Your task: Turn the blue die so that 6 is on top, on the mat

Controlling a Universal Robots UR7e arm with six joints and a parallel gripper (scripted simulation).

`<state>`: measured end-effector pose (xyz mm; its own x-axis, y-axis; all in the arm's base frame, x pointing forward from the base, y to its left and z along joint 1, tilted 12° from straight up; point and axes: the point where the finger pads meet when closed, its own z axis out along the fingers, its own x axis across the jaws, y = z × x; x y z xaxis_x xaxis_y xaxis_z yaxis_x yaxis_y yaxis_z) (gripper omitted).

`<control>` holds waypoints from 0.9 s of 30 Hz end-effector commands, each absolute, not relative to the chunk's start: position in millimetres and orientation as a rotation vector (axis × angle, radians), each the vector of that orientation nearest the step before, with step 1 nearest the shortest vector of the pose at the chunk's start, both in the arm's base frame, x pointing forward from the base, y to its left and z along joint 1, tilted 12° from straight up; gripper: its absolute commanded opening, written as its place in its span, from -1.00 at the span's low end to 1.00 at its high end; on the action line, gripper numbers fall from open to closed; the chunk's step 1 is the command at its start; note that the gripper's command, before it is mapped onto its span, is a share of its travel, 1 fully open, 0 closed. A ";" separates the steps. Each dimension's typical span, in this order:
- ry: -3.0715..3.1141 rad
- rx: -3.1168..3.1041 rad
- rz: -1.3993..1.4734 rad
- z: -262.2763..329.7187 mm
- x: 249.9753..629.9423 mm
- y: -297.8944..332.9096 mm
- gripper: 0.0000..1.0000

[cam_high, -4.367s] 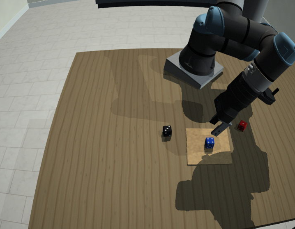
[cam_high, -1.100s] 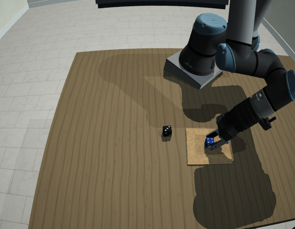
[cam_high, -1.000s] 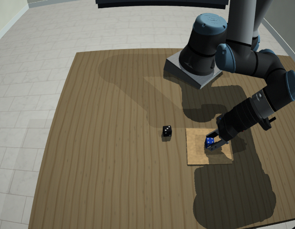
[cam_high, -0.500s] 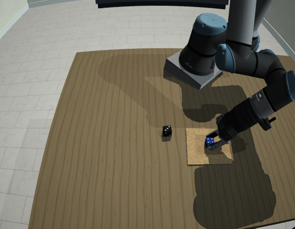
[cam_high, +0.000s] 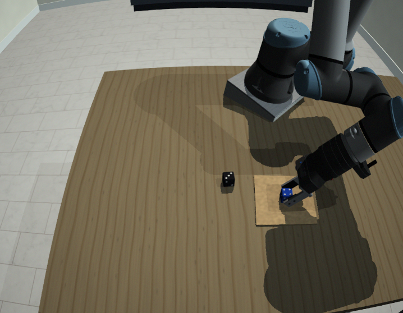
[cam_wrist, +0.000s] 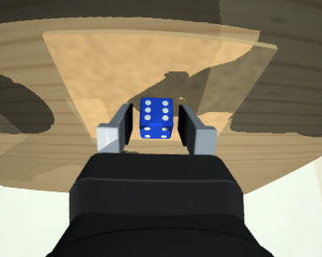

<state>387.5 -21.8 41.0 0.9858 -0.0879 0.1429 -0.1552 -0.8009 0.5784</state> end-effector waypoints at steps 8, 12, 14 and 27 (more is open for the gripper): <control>-0.170 2.503 0.146 41.4 387.8 -21.9 -0.02; -0.170 2.503 0.146 41.4 387.8 -21.9 -0.02; -0.170 2.503 0.146 41.4 387.8 -21.9 -0.02; -0.170 2.503 0.146 41.4 387.8 -21.9 -0.02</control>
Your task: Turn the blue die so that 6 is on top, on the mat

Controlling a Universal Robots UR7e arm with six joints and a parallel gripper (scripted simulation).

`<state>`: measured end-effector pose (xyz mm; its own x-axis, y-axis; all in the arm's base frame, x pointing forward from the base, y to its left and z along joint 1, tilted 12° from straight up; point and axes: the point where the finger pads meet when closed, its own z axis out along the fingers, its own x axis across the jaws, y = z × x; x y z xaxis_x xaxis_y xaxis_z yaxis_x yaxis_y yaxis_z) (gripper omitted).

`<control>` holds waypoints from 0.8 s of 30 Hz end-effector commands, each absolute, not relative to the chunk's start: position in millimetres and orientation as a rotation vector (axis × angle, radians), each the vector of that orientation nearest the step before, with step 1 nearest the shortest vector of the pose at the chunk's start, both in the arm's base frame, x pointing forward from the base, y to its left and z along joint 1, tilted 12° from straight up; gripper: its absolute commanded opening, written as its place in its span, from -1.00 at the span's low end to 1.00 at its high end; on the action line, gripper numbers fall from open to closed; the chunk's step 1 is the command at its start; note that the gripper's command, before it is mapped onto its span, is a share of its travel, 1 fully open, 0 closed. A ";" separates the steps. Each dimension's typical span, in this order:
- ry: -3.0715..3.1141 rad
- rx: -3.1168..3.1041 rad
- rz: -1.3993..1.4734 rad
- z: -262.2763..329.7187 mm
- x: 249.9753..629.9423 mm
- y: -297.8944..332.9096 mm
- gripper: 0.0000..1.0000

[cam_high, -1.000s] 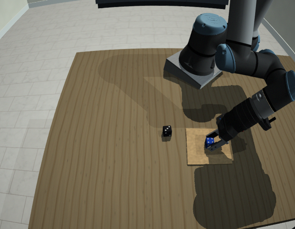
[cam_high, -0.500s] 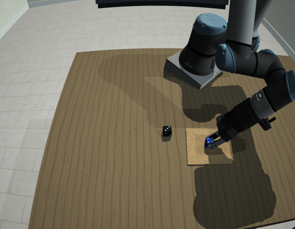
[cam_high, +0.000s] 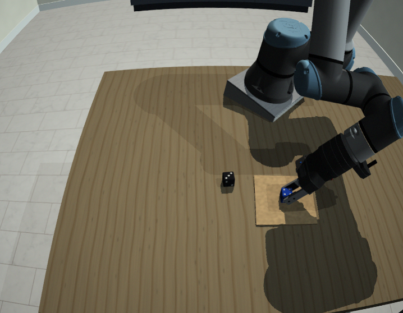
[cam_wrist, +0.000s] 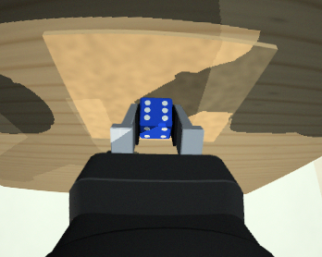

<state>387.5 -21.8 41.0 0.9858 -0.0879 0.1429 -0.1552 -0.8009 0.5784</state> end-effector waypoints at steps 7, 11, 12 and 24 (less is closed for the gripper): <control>-0.170 2.503 0.146 41.4 387.8 -21.9 -0.02; -0.170 2.503 0.146 41.4 387.8 -21.9 -0.02; -0.170 2.503 0.146 41.4 387.8 -21.9 -0.02; -0.170 2.503 0.146 51.7 386.2 -23.5 -0.02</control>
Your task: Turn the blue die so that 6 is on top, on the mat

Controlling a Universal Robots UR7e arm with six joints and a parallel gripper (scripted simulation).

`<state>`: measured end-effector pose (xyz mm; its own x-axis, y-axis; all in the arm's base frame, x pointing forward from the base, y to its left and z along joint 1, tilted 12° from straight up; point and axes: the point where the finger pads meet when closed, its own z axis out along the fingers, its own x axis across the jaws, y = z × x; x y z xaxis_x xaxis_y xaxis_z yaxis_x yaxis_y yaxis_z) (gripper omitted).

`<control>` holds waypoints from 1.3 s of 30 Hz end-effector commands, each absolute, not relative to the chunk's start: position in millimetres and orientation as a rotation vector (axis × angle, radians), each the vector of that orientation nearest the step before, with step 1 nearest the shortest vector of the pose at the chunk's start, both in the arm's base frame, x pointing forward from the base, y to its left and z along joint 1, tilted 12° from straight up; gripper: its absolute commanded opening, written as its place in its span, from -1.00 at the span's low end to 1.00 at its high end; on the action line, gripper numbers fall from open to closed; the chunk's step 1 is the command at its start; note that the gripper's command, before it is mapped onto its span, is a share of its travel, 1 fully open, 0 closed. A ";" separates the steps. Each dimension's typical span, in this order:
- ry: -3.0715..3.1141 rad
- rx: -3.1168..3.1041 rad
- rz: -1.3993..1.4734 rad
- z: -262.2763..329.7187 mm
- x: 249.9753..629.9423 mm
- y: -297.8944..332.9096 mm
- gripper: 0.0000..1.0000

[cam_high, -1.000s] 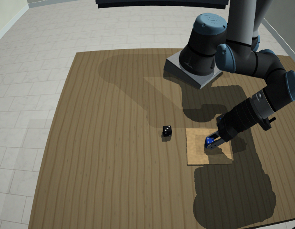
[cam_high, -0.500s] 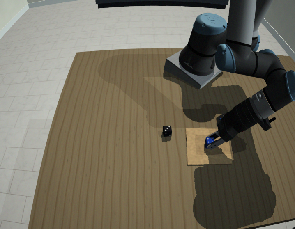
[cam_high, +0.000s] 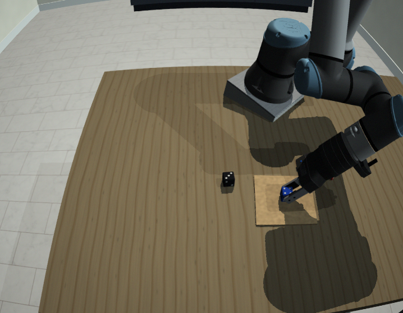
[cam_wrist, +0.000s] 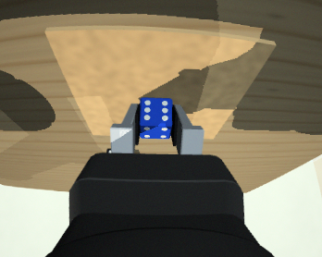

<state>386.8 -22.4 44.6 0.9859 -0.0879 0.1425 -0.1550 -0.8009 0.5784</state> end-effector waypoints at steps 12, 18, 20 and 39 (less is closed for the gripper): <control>-0.170 2.503 0.146 97.6 378.9 -30.4 -0.02; -0.170 2.503 0.146 107.1 377.3 -31.8 -0.02; -0.170 2.503 0.146 109.2 377.0 -32.1 -0.02; -0.171 2.551 0.140 108.6 375.8 -33.3 -0.02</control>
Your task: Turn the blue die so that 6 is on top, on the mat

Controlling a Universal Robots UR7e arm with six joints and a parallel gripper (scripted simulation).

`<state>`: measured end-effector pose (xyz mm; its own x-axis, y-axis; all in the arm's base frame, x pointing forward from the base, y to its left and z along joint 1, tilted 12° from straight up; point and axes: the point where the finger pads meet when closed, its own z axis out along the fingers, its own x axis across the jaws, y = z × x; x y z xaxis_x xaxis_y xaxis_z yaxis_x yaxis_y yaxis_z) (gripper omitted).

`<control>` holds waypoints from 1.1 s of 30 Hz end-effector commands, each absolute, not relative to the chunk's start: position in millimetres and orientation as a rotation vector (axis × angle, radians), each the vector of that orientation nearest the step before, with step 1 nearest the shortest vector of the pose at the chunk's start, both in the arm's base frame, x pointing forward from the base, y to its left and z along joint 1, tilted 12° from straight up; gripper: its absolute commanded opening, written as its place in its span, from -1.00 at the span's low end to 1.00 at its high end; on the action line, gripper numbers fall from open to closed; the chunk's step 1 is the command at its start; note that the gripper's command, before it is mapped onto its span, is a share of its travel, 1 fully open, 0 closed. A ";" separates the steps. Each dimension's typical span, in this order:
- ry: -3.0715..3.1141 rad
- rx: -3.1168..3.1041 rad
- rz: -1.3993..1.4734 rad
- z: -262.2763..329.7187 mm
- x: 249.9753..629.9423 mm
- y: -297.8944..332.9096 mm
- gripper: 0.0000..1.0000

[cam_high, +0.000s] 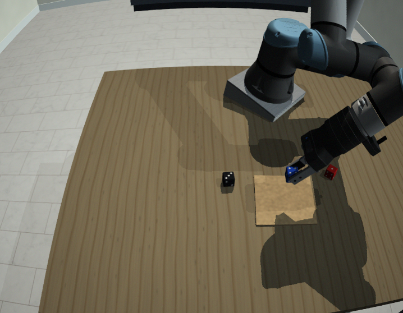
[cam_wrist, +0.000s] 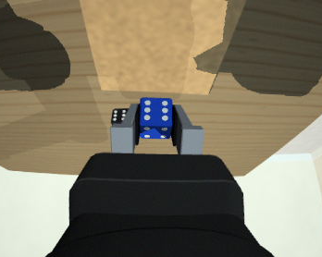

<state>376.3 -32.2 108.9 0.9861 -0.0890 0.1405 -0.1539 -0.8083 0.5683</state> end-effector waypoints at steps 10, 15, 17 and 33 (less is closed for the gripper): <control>-0.167 2.692 0.152 108.9 375.0 -35.0 -0.02; -0.161 2.751 0.172 110.9 376.1 -35.3 -0.02; -0.160 2.761 0.176 111.3 376.3 -35.3 -0.02; -0.155 2.840 0.170 109.4 375.0 -36.5 -0.02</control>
